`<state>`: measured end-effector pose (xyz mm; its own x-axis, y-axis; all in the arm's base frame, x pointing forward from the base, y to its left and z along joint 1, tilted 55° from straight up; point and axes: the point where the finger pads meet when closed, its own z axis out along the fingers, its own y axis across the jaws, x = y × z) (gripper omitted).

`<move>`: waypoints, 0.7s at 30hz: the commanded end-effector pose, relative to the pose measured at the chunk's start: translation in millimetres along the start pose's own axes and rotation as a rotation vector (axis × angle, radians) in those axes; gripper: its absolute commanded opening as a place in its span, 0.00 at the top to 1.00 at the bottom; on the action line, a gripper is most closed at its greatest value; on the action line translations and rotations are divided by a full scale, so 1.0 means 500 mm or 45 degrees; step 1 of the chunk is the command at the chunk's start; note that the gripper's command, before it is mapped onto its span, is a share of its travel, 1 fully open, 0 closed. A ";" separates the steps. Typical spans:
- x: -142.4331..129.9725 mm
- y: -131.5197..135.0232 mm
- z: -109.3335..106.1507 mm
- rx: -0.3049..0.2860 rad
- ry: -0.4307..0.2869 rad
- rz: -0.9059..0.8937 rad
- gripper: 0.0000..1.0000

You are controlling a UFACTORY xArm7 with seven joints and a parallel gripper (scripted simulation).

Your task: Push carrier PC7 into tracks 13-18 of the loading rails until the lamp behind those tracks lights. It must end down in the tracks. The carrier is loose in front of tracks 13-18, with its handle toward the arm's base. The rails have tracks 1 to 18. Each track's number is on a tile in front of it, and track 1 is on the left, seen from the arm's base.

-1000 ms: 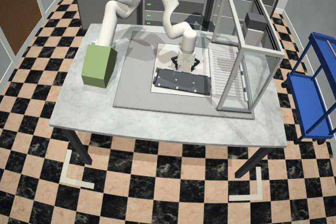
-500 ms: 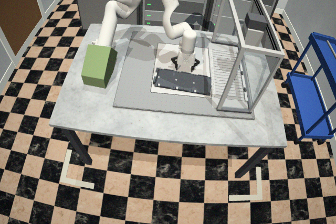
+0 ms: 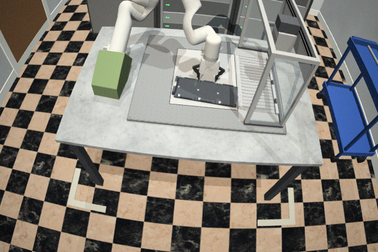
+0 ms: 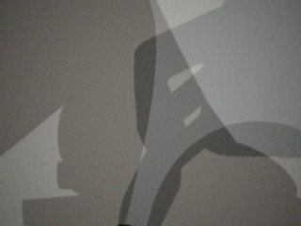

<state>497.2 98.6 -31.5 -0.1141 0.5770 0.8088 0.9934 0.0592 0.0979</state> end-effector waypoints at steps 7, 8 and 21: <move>-0.011 0.003 -0.004 -0.005 -0.004 0.001 0.00; -0.012 0.003 -0.004 -0.005 -0.004 0.001 0.00; -0.023 0.003 -0.004 -0.005 -0.004 0.001 0.00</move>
<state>498.1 93.5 -39.0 -0.1141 0.5766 0.8090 0.9934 0.0596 0.0977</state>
